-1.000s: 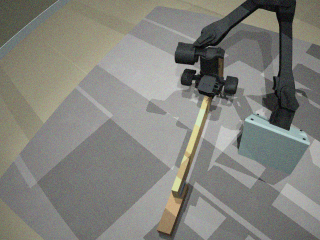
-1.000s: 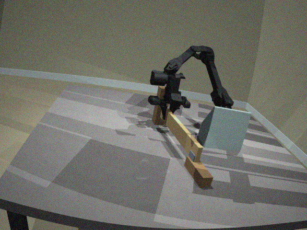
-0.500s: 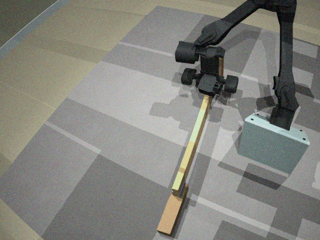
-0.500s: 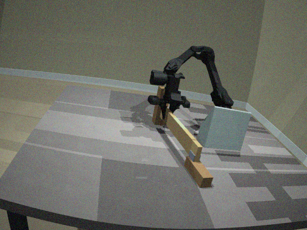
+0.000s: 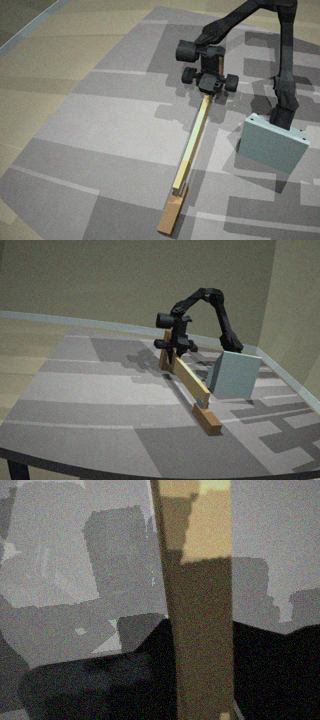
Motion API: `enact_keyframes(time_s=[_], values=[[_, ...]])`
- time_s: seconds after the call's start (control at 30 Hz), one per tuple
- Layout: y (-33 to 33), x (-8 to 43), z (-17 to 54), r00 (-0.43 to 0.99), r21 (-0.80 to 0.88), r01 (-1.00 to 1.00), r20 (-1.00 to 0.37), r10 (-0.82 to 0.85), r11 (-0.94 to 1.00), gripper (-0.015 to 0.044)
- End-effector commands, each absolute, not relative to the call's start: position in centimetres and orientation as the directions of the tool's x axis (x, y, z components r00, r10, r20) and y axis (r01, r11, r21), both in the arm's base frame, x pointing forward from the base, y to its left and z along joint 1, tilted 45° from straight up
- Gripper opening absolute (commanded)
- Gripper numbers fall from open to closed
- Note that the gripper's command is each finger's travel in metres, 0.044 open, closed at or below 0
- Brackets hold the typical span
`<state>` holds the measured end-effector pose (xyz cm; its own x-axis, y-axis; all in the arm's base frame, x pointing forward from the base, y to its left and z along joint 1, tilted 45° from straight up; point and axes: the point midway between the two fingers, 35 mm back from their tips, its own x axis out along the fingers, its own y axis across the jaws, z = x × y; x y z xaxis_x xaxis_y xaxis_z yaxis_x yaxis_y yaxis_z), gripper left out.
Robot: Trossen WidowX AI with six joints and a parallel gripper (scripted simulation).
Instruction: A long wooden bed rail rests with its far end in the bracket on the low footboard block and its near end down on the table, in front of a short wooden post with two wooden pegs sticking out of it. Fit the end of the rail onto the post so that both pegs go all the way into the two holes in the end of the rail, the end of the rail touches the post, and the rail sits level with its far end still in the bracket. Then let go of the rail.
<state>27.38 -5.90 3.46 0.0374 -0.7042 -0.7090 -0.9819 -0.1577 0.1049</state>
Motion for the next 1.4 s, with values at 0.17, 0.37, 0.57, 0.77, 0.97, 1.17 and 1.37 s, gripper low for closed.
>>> enact_keyframes(time_s=[0.17,0.37,0.57,0.77,0.97,1.17,1.37], values=[[-6.0,27.4,3.6,0.038,0.105,-0.982,-0.709,-0.704,-0.158,0.0053],[-6.0,27.4,3.6,0.038,0.105,-0.982,-0.709,-0.704,-0.158,0.021],[-6.0,27.4,3.6,0.038,0.105,-0.982,-0.709,-0.704,-0.158,0.0368],[-6.0,27.4,3.6,0.038,0.105,-0.982,-0.709,-0.704,-0.158,0.044],[-4.4,27.2,3.5,0.039,0.104,-0.982,-0.711,-0.702,-0.16,0.044],[-1.7,26.7,3.6,0.04,0.104,-0.981,-0.711,-0.703,-0.161,0.044],[-1.7,26.7,3.6,0.04,0.104,-0.981,-0.711,-0.703,-0.161,0.044]])
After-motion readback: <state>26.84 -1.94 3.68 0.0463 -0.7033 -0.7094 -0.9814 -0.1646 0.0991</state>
